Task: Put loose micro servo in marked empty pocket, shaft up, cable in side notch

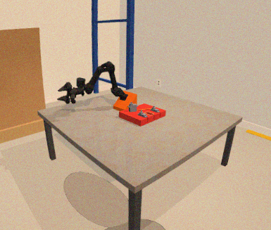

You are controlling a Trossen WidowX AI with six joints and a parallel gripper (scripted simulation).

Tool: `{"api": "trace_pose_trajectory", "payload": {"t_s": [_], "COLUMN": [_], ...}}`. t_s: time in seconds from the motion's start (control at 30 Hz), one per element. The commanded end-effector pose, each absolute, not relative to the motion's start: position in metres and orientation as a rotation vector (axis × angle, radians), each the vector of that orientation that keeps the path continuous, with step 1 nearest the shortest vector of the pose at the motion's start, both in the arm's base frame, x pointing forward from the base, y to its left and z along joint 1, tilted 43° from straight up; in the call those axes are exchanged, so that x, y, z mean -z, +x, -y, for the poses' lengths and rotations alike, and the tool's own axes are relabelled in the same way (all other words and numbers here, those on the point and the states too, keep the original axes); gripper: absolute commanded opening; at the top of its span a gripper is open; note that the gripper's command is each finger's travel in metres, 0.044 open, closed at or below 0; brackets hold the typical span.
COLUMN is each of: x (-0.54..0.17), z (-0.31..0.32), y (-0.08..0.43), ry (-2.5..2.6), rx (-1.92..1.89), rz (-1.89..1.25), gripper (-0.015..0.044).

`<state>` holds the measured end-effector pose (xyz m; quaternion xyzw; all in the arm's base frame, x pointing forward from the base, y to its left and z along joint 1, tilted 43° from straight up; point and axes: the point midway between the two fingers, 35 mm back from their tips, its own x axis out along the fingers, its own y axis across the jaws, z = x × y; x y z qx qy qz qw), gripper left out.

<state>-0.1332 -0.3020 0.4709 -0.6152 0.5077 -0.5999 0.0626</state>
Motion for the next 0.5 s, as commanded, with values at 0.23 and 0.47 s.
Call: {"api": "trace_pose_trajectory", "payload": {"t_s": [0.23,0.47], "x": [-0.444,-0.424], "z": [0.347,0.367], "y": [-0.086,-0.053], "ry": [-1.717,-1.613], "rx": [1.678,1.582], "rz": [-1.314,-1.214], "gripper": [0.044,0.044]}}
